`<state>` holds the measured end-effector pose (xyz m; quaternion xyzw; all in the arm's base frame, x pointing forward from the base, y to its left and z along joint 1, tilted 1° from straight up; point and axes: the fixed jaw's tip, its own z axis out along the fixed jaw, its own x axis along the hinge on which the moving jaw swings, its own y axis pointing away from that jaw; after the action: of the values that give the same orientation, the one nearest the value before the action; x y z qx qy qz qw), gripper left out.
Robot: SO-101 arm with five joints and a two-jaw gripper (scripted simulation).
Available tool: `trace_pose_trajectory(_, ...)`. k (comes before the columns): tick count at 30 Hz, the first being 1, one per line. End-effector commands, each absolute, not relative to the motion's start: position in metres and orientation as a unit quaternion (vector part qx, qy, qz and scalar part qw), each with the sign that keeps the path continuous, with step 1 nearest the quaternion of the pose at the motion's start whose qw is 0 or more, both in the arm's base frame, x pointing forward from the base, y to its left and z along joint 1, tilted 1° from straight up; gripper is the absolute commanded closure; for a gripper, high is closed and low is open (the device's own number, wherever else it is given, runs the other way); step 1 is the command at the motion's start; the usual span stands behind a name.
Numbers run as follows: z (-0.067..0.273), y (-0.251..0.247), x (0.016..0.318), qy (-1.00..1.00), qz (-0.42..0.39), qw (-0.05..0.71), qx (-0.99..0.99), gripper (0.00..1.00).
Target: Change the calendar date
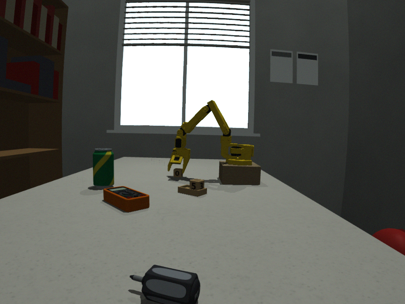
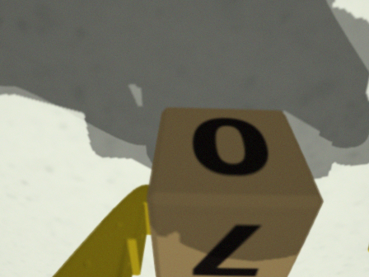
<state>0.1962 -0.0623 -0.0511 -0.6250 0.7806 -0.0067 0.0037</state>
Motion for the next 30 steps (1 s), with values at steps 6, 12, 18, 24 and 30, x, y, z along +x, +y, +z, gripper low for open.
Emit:
trace_pose_trajectory(6,-0.052,-0.063,0.194,0.781,-0.002,0.002,-0.624,0.64)
trace_pose_trajectory(12,-0.039,-0.064,0.195,0.781,-0.002,0.002,-0.624,0.64)
trace_pose_trajectory(18,-0.024,-0.064,0.196,0.781,-0.002,0.002,-0.624,0.64)
trace_pose_trajectory(24,-0.004,-0.064,0.194,0.781,-0.002,0.002,-0.624,0.64)
trace_pose_trajectory(30,0.005,-0.063,0.193,0.781,-0.002,0.002,-0.624,0.64)
